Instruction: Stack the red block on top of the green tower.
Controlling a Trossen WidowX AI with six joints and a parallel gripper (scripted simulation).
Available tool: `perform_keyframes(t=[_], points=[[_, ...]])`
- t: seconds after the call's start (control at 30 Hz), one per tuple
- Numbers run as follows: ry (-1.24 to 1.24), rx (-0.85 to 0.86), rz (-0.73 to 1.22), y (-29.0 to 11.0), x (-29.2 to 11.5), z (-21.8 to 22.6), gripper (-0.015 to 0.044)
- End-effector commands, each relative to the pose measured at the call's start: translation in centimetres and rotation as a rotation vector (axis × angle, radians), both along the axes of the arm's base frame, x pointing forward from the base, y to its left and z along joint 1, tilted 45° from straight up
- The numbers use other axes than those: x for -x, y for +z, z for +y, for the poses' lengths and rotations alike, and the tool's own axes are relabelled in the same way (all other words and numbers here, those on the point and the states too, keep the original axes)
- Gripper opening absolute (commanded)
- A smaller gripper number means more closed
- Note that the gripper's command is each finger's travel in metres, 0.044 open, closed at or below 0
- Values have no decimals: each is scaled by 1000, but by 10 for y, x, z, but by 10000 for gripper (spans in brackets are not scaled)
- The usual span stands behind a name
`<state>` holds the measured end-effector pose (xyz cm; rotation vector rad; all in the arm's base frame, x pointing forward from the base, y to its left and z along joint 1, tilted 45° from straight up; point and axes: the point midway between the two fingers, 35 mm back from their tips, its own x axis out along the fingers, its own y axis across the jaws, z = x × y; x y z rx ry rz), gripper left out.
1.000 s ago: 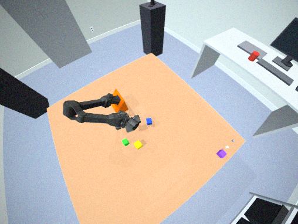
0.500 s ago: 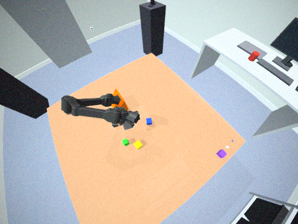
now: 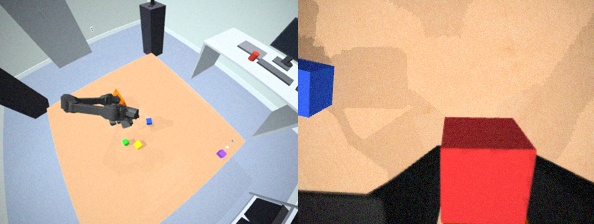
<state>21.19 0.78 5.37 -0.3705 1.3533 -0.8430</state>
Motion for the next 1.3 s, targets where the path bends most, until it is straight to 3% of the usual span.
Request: perform_keyframes(t=[0.0, 0.7, 1.27], points=[[-1, -14, -9, 6, -11, -1, 0], [-2, -5, -14, 68, -95, -64, 0], [-2, -3, -15, 34, -94, -99, 0]])
